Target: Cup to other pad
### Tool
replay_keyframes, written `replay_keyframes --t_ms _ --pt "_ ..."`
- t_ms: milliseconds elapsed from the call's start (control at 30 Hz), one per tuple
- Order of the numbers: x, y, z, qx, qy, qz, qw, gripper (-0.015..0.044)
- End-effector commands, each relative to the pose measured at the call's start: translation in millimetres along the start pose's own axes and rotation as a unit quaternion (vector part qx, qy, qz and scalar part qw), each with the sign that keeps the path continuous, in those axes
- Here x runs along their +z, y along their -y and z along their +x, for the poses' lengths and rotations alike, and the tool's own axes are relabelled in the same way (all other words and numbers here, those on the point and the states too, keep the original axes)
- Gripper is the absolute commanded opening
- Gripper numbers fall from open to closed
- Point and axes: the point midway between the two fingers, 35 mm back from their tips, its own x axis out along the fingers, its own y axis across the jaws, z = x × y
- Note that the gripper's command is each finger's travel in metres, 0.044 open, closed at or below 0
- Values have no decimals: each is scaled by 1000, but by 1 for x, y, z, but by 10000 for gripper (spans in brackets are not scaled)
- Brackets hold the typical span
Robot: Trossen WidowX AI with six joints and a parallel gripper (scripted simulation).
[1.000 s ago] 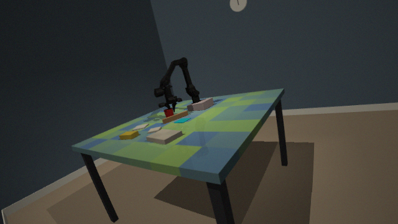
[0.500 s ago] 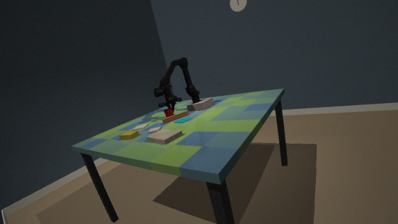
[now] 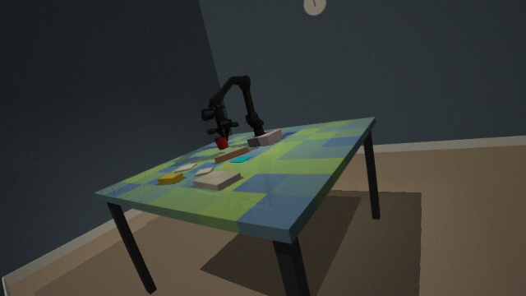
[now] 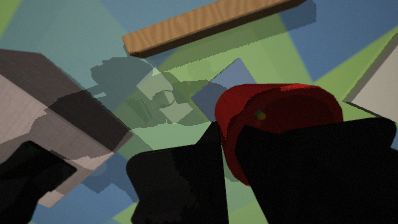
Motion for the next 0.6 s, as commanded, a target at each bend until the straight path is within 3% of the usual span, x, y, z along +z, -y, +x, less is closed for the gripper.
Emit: replay_keyframes --t_ms 0,567 --pt "0 0 -12 -4 -1 1 1000 0" --pt "1 0 -11 -2 1 0 1000 0"
